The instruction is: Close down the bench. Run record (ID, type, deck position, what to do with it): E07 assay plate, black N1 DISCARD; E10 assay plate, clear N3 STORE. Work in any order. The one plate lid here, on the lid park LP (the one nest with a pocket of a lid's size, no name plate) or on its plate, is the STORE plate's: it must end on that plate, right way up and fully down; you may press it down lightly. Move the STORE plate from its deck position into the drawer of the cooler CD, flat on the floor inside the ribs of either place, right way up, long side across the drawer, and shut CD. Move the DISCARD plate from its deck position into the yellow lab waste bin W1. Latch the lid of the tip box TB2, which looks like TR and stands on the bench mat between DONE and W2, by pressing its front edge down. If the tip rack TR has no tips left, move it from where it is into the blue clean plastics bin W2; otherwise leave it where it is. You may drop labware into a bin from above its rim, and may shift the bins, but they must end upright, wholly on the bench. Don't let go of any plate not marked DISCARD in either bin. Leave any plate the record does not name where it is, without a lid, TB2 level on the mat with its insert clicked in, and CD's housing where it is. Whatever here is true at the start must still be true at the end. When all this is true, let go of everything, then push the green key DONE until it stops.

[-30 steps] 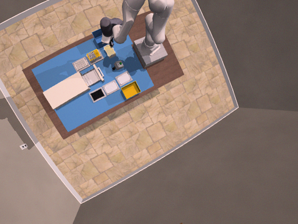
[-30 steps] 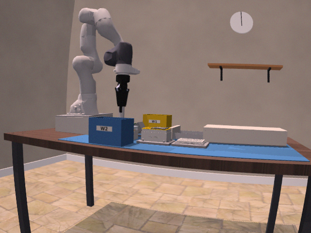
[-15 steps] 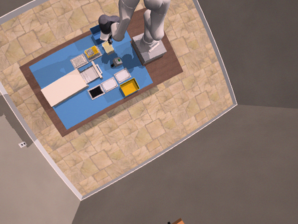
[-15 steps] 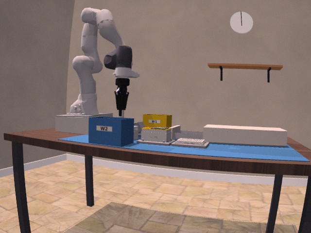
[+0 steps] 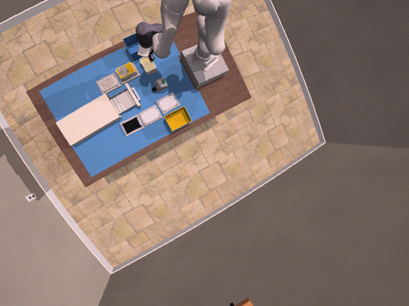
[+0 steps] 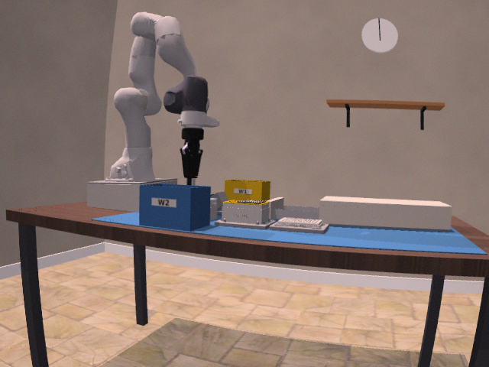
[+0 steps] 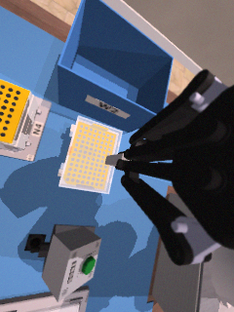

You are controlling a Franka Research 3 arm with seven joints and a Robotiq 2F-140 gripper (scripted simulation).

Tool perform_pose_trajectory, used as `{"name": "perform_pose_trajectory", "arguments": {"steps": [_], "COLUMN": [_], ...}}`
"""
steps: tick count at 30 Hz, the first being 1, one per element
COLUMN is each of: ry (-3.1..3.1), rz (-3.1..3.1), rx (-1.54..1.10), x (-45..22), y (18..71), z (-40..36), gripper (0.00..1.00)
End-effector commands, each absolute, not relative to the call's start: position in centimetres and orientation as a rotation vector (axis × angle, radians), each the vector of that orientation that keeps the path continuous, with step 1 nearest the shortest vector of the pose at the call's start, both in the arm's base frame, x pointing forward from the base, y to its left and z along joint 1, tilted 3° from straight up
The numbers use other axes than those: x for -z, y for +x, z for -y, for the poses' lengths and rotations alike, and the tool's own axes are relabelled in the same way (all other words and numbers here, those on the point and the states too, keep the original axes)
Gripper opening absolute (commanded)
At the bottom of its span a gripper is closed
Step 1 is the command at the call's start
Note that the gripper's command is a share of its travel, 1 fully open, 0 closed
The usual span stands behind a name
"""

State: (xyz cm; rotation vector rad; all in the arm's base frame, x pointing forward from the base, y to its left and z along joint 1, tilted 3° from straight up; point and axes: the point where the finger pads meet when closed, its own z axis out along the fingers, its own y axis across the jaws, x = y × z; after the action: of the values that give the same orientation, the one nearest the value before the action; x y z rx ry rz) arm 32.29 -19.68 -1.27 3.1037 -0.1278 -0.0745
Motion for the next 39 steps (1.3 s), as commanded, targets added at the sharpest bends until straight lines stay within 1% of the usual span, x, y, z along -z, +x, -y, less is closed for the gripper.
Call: {"name": "perform_pose_trajectory", "arguments": {"steps": [1, 39], "ry": [3.102, 3.102], "rz": [0.11, 0.11], "rx": [0.058, 0.058], "x": [1.19, 1.83], "y": [32.64, 32.62], "z": [19.89, 19.92], "gripper": [0.0, 0.0]}}
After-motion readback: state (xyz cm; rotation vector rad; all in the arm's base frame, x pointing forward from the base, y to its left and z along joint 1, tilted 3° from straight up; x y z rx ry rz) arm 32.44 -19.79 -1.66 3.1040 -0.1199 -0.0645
